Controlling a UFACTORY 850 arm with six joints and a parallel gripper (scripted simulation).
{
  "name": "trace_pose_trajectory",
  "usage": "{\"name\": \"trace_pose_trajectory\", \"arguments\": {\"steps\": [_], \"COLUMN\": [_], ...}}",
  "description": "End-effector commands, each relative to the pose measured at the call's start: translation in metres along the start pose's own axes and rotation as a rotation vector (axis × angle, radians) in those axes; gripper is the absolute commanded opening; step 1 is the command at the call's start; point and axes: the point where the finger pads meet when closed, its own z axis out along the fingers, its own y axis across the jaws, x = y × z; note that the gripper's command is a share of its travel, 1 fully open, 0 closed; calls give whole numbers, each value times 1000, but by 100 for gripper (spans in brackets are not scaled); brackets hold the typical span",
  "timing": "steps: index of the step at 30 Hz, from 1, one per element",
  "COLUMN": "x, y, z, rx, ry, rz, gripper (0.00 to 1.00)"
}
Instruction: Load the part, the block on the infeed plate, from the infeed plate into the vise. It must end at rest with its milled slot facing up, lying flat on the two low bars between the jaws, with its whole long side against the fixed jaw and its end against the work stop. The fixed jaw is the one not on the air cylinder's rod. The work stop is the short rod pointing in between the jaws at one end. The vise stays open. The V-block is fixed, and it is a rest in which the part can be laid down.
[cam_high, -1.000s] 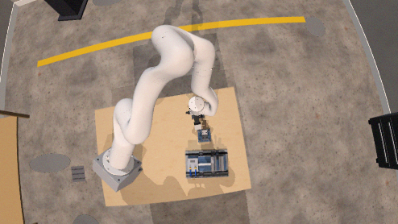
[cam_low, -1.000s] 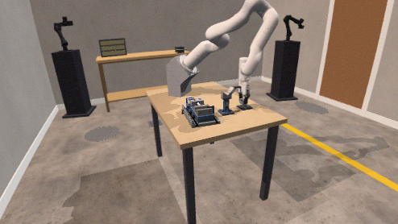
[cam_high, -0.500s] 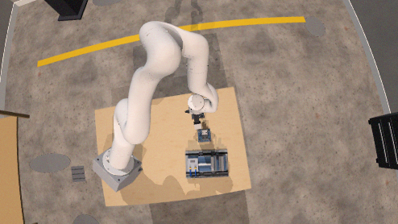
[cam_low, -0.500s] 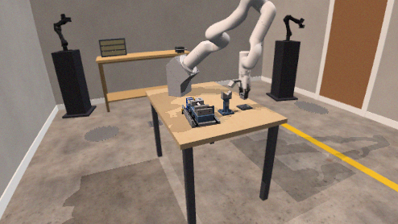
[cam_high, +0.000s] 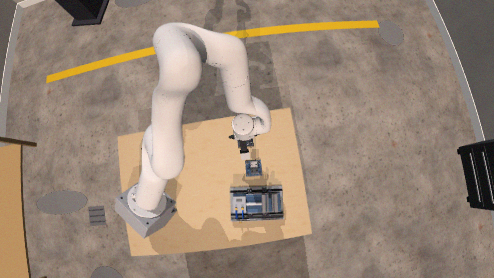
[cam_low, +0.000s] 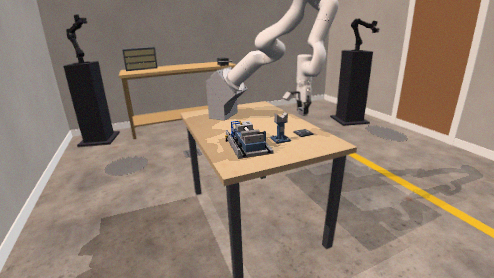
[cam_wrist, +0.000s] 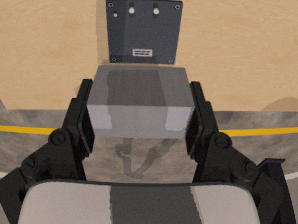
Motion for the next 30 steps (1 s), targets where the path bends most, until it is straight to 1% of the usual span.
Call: {"name": "trace_pose_trajectory", "arguments": {"steps": [1, 5, 7, 15, 21, 24, 30], "x": [-1, -1, -1, 0, 0, 0, 0], "y": [-1, -1, -1, -1, -1, -1, -1], "z": [-17, -31, -31, -55, -71, -73, -85], "rx": [-7, -7, -7, -7, -7, -7, -7], "ry": [-1, -1, -1, -1, -1, -1, -1], "rz": [1, 1, 1, 1, 1, 1, 1], "gripper": [0, 0, 0, 0, 0, 0, 0]}}
